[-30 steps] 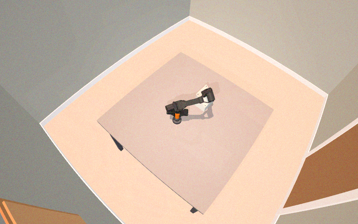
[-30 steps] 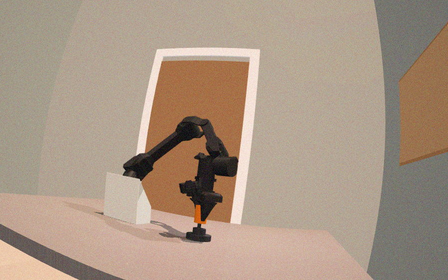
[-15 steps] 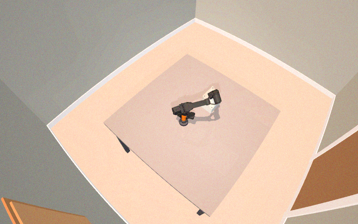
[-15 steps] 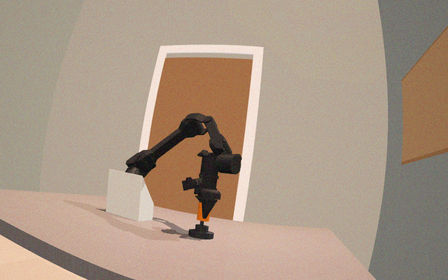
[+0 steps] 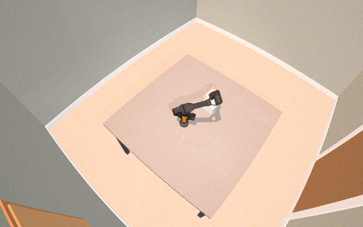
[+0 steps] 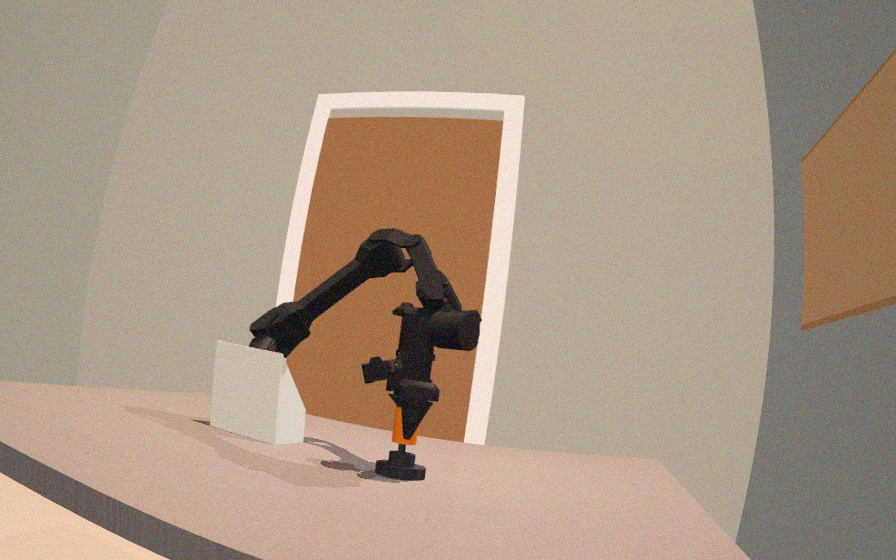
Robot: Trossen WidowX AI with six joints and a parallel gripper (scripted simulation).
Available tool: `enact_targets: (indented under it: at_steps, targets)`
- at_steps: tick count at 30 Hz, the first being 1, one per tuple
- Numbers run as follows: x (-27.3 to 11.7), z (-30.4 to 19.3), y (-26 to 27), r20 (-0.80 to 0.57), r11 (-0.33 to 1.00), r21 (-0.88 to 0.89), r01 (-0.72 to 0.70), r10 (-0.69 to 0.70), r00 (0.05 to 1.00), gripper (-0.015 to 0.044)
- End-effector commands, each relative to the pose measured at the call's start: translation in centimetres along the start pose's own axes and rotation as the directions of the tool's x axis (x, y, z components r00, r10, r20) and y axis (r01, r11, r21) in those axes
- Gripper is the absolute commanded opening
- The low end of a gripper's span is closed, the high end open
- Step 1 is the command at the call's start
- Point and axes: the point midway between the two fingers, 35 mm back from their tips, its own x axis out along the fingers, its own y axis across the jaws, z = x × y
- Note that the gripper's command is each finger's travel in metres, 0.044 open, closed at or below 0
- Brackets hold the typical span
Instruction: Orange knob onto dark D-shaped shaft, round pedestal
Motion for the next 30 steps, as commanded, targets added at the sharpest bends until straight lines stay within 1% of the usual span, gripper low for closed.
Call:
enact_targets:
  at_steps: [1, 7, 11, 13, 30]
  targets:
    - [-0.06, -0.02, -0.02, -0.001, 1.0, 0.005, 0.0, 0.0, 1.0, 0.0]
    - [-0.43, -0.09, 0.0, -0.001, 1.0, 0.03, 0.0, 0.0, 1.0, 0.0]
    - [-0.36, -0.11, 0.04, -0.001, 0.985, 0.172, 0.0, 0.0, 1.0, 0.0]
    - [-0.21, -0.07, 0.06, -0.001, 0.977, 0.213, 0.0, 0.0, 1.0, 0.0]
    - [0.07, -0.04, 0.0, -0.001, 0.977, 0.213, 0.001, 0.0, 1.0, 0.0]
